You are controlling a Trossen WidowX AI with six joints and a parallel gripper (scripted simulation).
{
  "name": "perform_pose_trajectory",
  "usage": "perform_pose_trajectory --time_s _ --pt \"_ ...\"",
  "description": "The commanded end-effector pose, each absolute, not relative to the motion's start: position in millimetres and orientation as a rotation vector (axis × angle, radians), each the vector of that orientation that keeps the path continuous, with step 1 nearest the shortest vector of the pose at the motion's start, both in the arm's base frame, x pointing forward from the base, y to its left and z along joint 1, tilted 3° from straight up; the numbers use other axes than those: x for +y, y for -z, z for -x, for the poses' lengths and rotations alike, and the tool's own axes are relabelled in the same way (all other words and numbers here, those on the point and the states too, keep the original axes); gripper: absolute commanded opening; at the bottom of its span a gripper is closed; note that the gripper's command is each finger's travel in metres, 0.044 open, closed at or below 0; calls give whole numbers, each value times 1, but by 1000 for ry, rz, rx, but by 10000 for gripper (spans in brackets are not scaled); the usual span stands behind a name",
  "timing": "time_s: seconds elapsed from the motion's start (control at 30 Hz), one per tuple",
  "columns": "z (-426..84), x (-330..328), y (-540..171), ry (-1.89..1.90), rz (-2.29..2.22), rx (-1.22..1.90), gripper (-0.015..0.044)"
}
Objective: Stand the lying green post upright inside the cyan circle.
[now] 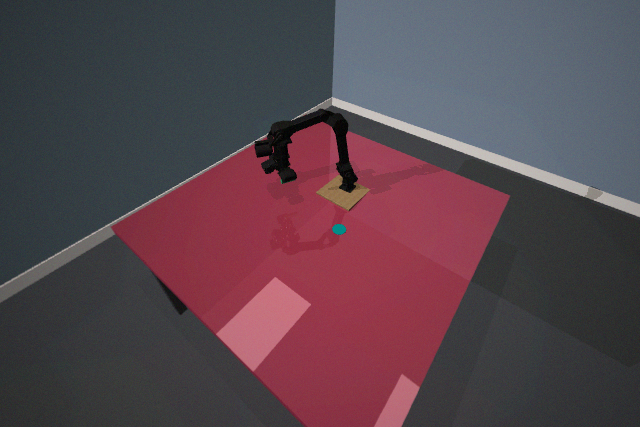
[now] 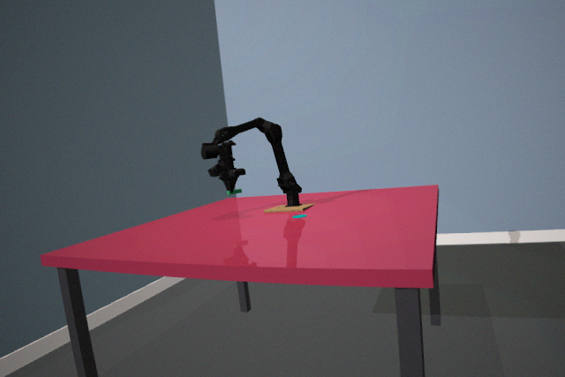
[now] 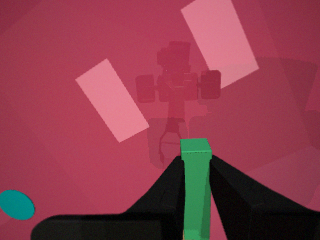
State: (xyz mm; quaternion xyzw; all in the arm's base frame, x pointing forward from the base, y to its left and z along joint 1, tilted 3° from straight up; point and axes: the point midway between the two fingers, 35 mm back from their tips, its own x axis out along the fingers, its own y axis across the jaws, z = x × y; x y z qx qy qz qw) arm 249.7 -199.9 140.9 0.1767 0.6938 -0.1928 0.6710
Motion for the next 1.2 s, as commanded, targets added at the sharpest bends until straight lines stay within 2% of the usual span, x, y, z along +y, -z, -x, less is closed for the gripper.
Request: perform_pose_trajectory --time_s 0.0,1.17 --pt "-249 -198 -150 436 -403 1558 22" --pt "-291 -99 -156 1 8 1594 22"
